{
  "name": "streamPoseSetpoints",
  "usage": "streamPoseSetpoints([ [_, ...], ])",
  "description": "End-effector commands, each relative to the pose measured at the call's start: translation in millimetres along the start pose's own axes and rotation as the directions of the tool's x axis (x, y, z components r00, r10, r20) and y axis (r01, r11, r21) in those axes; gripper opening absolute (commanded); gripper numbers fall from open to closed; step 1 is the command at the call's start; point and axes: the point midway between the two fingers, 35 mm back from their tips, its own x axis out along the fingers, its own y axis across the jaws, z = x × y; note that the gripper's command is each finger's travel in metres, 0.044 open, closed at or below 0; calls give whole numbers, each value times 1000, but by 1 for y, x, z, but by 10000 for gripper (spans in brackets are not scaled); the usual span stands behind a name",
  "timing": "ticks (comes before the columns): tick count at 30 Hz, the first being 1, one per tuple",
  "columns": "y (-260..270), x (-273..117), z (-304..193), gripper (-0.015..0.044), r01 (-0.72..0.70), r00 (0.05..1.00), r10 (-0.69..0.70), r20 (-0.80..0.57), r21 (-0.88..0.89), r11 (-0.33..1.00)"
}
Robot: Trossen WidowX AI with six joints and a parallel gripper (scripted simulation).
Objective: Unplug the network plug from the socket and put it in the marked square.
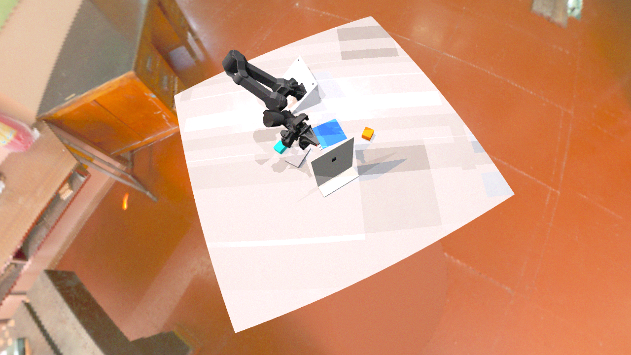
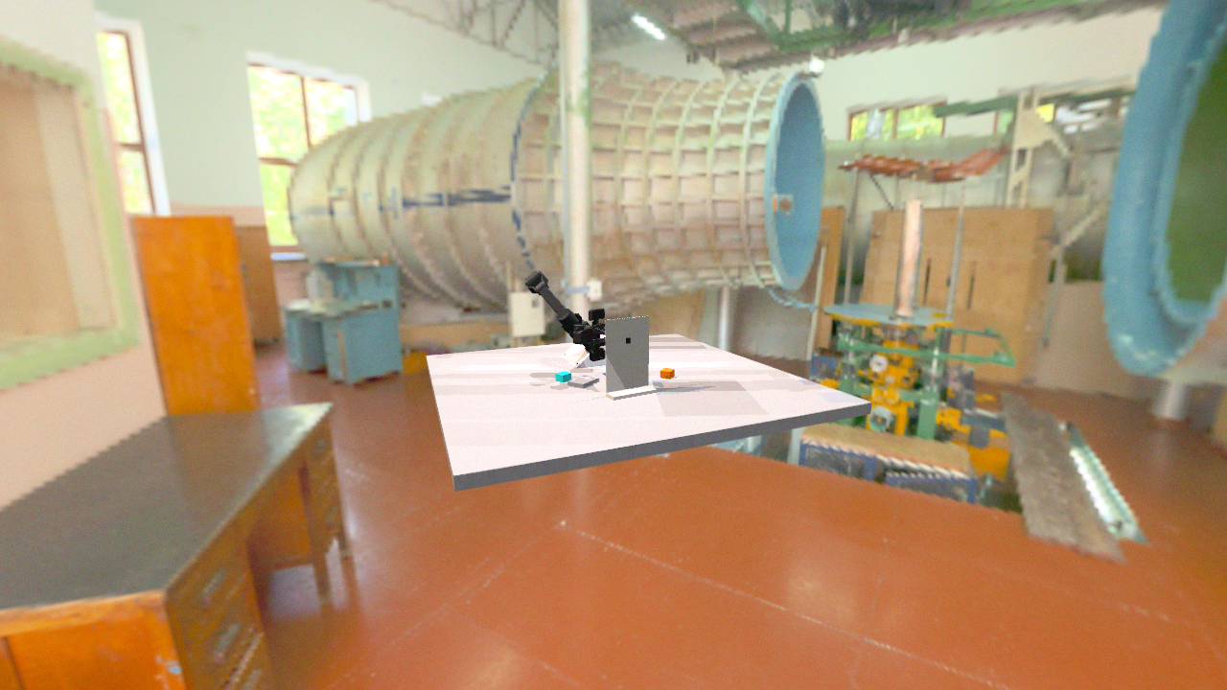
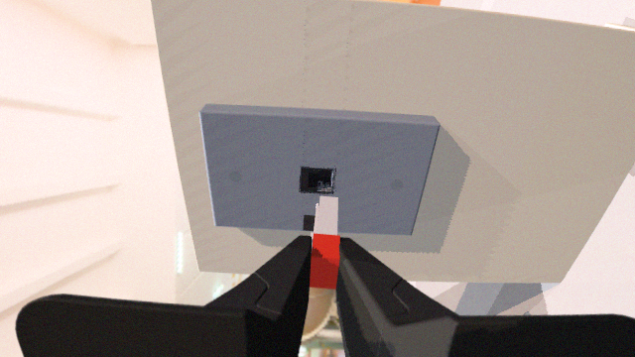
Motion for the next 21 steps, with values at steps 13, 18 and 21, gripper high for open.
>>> streamPoseSetpoints([
  [13, -1, -7, -2, 0, 2, 1000, -2, -5, -1, 1000],
  [18, 8, -5, -2, 0, 1, 1000, -1, -2, 0, 1000],
  [21, 15, -6, -4, 0, 2, 1000, -2, -2, 0, 1000],
])
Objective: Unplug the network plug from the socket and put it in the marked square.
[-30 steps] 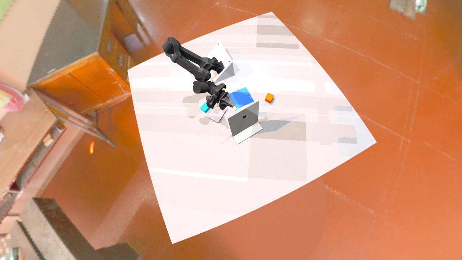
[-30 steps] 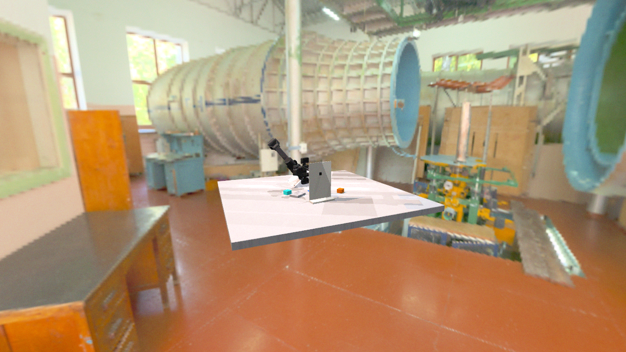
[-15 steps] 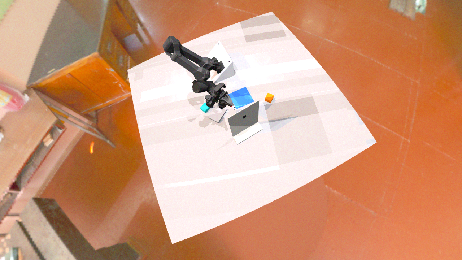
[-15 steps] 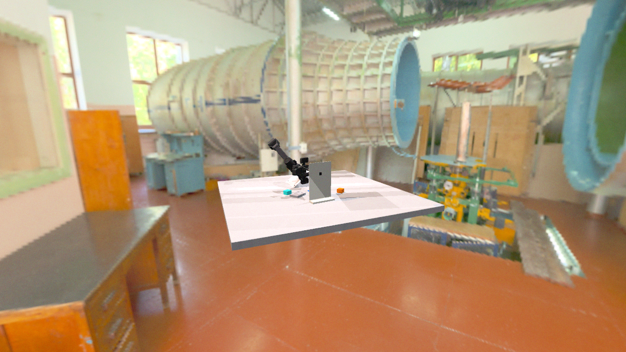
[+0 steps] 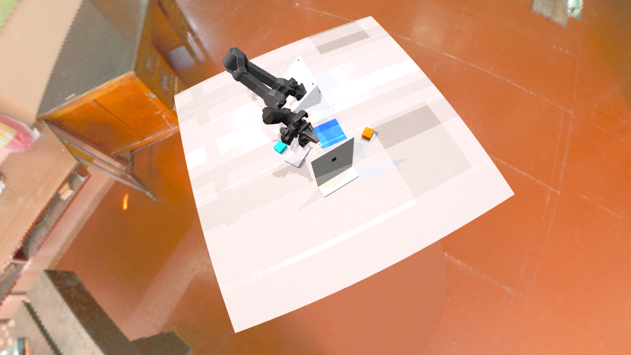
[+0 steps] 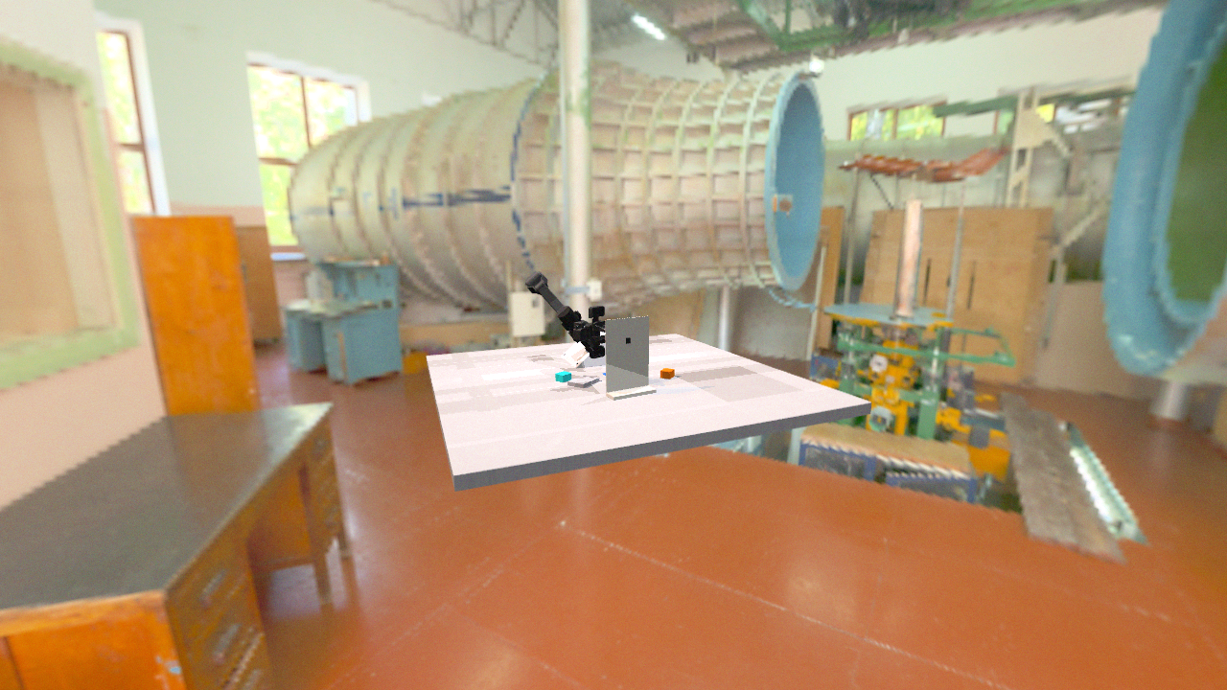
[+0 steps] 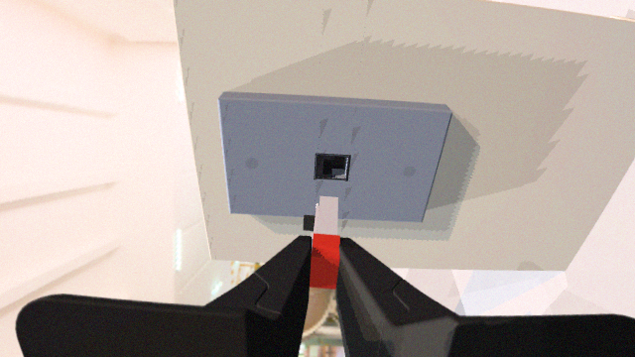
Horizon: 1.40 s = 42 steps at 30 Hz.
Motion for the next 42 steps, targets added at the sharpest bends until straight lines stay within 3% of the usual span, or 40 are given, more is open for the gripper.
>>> streamPoseSetpoints([
  [1, 9, -1, 0, 0, -2, 1000, 2, 5, 1, 1000],
  [24, 51, -16, -17, 0, 1, 1000, -1, 1, 7, 1000],
  [42, -8, -6, -81, 0, 407, 913, -384, -137, 224, 886],
])
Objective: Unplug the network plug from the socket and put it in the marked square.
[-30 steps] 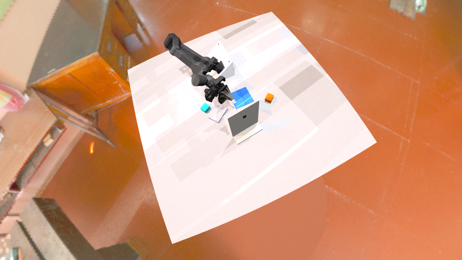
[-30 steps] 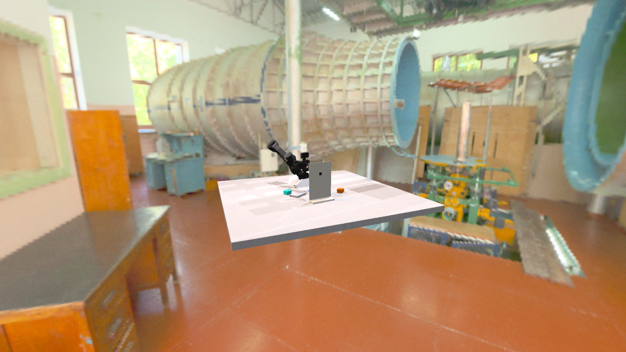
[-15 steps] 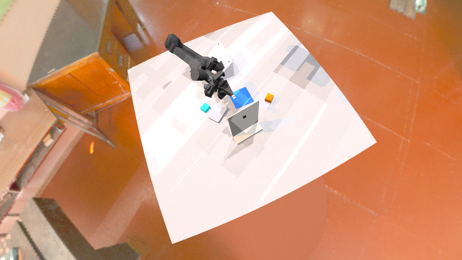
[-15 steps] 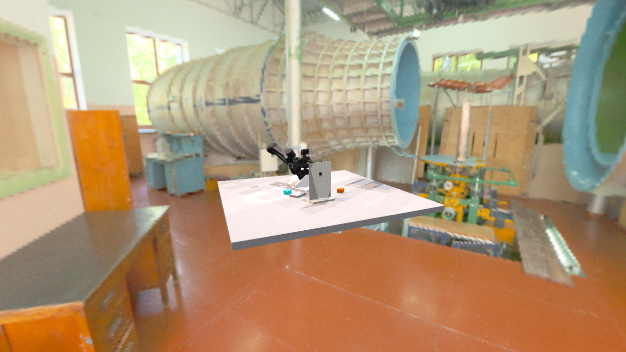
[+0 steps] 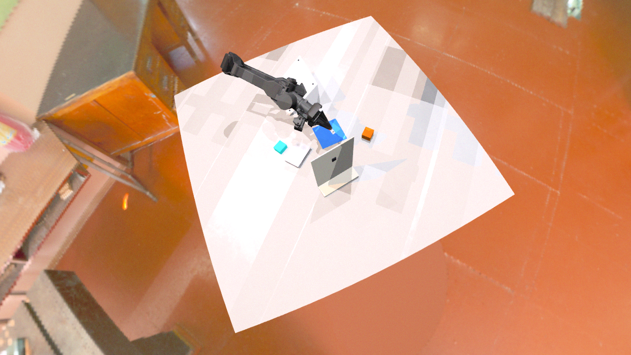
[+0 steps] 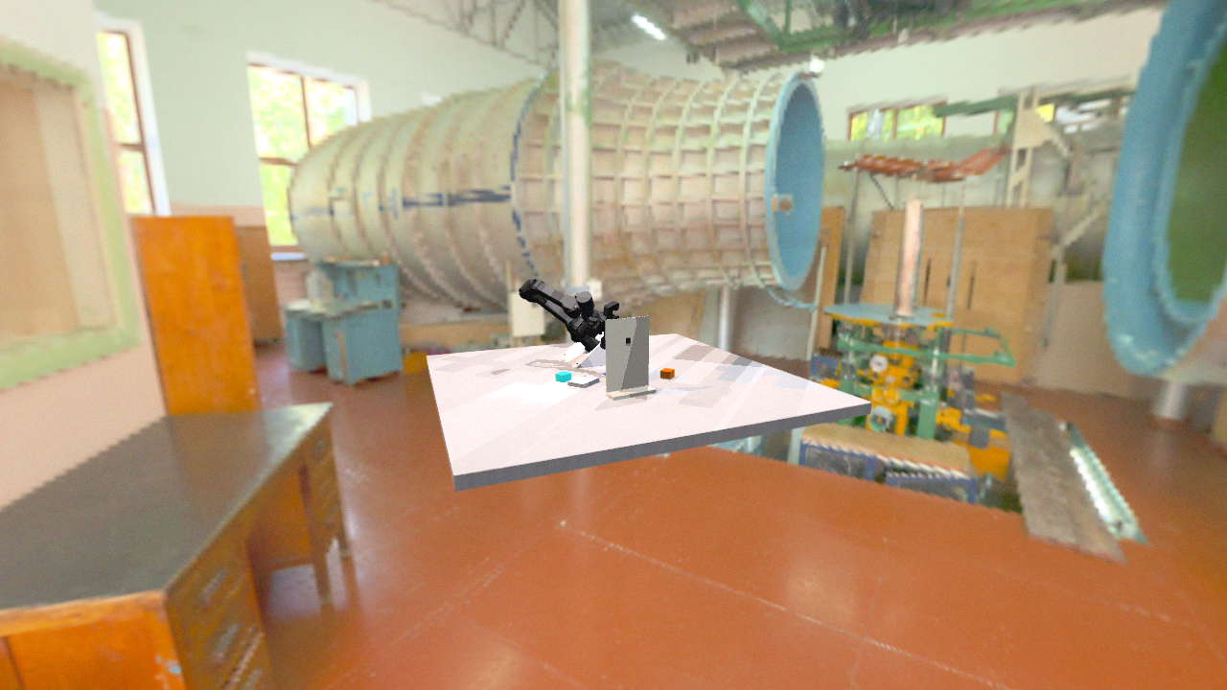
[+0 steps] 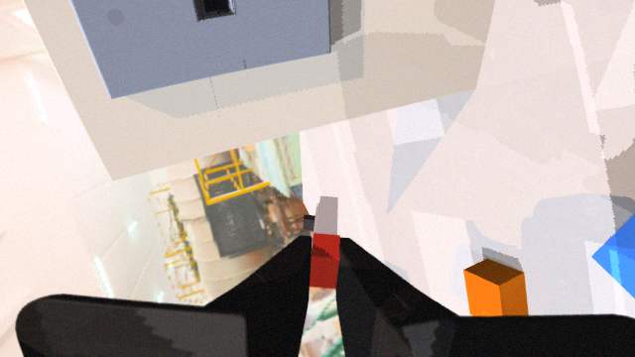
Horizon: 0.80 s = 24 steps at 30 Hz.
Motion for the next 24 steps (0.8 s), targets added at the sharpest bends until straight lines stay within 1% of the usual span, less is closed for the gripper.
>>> streamPoseSetpoints([
  [1, -12, 4, -8, 0, 82, 997, -82, 2, 35, 996],
  [14, -60, 5, -34, 0, 345, 934, -352, 63, 97, 933],
  [24, -88, -5, -43, 0, 476, 855, -487, 181, 101, 874],
])
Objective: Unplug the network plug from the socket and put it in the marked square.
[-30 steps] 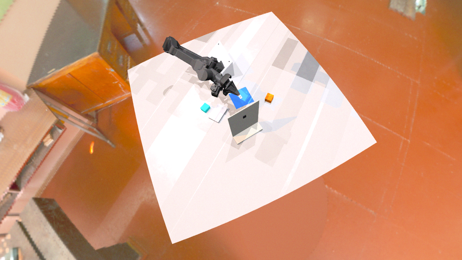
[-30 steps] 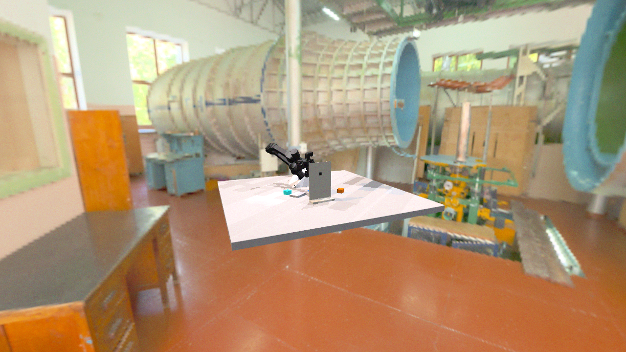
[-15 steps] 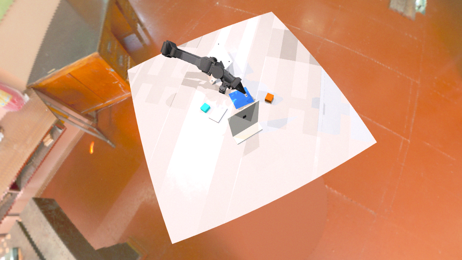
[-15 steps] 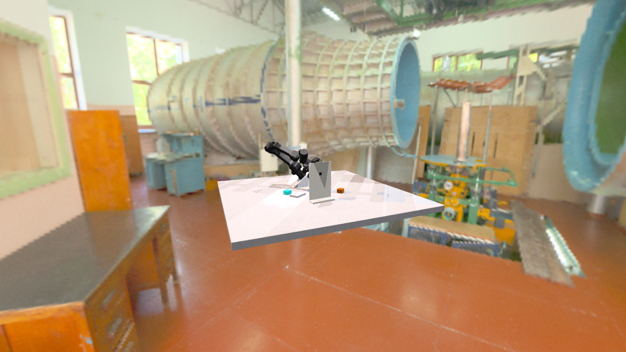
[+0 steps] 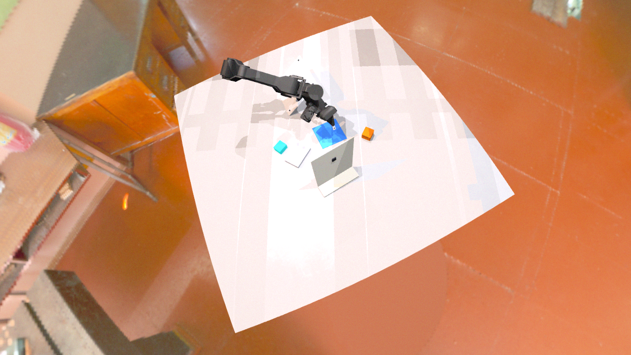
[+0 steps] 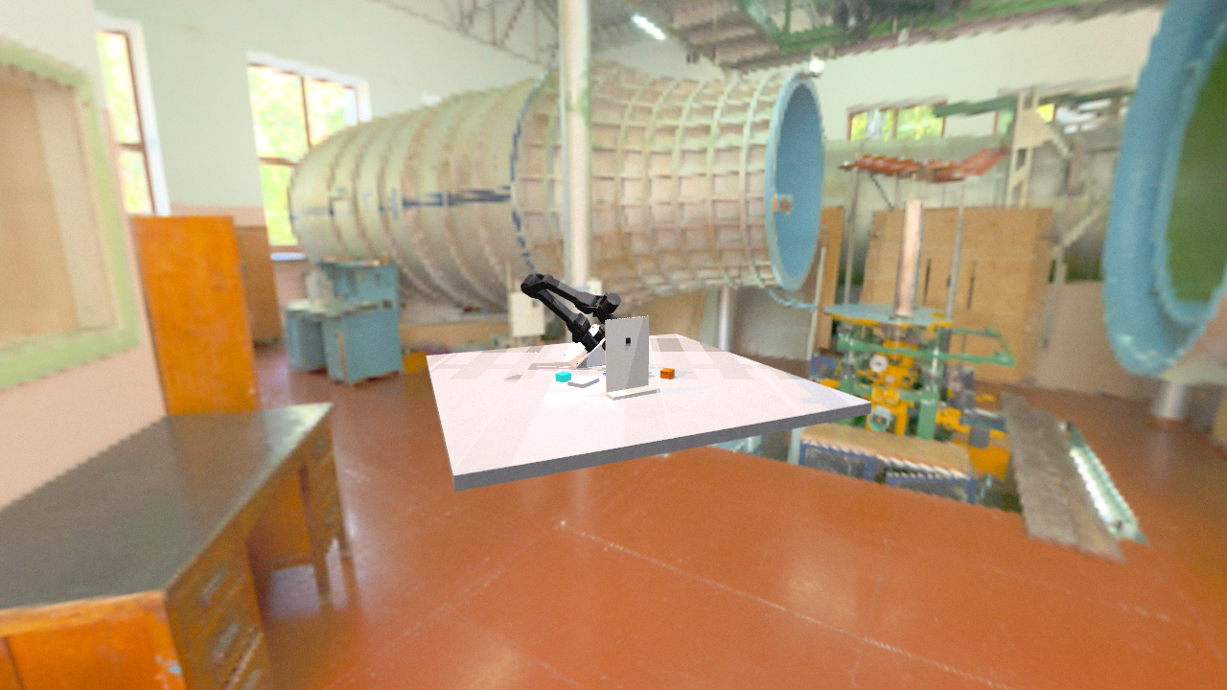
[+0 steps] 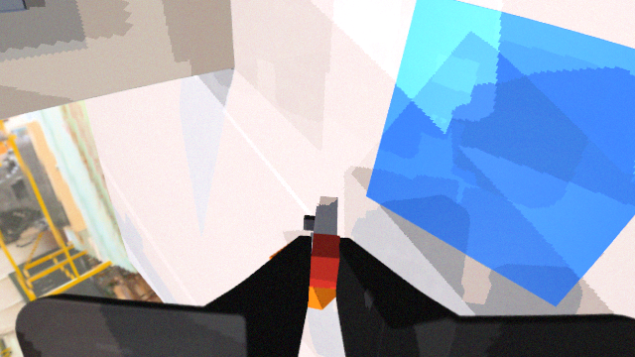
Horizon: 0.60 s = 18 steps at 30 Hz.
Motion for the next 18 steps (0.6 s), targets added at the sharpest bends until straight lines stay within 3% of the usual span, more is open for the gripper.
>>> streamPoseSetpoints([
  [1, -8, 0, 0, 0, 38, 998, -38, 56, -5, 999],
  [10, -25, -4, 2, 0, 92, 976, -83, 201, -36, 995],
  [18, -28, 0, 2, 0, 93, 976, -84, 203, -37, 995],
])
